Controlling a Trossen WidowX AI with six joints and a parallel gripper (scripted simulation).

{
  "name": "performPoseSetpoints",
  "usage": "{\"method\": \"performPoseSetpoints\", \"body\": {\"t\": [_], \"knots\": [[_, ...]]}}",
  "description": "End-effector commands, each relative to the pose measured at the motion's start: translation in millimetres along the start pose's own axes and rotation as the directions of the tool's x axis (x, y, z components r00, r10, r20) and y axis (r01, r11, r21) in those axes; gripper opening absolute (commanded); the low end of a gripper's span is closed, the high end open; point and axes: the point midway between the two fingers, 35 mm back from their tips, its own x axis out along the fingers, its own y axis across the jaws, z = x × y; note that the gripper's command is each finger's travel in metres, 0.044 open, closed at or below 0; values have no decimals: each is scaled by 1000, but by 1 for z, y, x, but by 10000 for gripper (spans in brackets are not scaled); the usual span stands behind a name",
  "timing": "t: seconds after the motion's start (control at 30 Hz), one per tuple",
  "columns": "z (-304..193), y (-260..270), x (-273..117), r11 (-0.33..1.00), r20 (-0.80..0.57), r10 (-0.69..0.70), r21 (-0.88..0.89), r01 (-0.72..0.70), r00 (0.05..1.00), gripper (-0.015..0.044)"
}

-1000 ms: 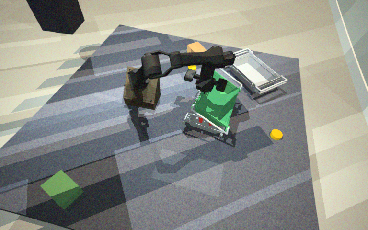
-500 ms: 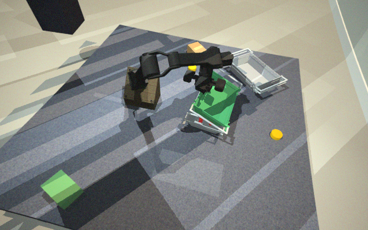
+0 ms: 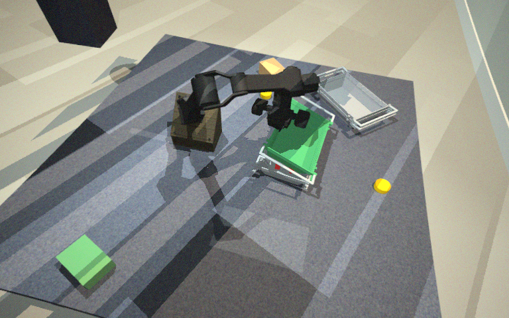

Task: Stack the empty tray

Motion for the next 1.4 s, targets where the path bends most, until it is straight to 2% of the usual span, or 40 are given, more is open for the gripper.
{"method": "performPoseSetpoints", "body": {"t": [0.0,1.37], "knots": [[1,-3,5,1000,2,-11,-2,11,1000,0],[1,-13,28,1000,3,-11,-2,11,1000,0]]}}
